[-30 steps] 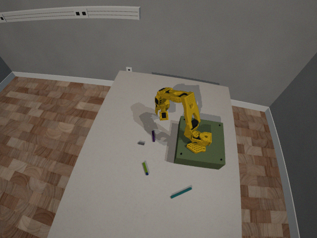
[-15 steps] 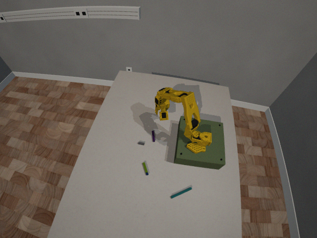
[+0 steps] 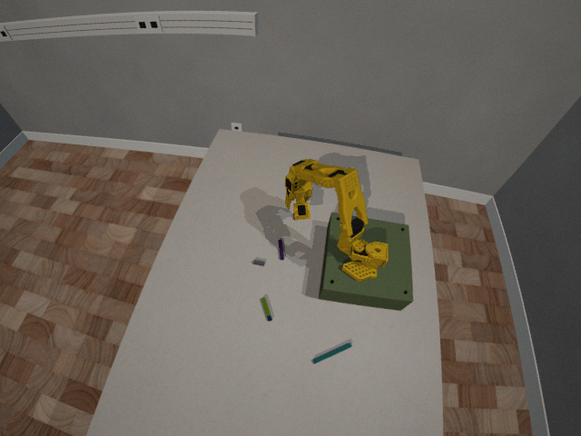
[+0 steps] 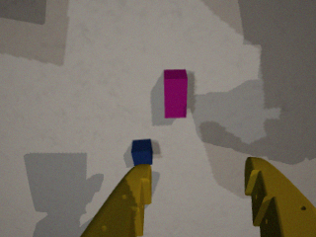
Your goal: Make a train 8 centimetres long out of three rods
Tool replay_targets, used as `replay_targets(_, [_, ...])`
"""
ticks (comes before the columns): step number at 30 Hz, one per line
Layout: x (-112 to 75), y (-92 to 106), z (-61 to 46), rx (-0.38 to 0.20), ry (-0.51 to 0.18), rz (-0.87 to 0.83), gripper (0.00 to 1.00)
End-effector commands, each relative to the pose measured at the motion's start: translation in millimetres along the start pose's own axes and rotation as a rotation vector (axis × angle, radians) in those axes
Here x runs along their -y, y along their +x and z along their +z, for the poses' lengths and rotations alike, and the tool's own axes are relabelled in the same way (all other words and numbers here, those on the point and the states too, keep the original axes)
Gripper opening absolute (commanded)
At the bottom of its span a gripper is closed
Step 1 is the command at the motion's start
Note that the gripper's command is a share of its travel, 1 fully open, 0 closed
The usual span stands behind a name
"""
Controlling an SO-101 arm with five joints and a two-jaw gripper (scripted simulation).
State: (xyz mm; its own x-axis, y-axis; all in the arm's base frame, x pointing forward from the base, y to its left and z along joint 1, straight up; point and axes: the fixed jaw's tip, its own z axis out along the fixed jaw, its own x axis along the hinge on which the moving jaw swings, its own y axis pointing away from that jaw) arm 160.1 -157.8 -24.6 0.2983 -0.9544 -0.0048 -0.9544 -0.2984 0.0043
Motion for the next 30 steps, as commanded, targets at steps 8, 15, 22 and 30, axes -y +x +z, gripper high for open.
replay_targets(8, [-1.0,1.3,-1.9,-0.012,0.008,-0.002,0.19])
replay_targets(15, [-0.8,1.7,2.0,-0.012,0.008,-0.002,0.19])
replay_targets(22, [-0.3,2.5,12.9,-0.012,0.008,-0.002,0.19])
replay_targets(30, [-0.1,2.8,25.1,-0.012,0.008,-0.002,0.19])
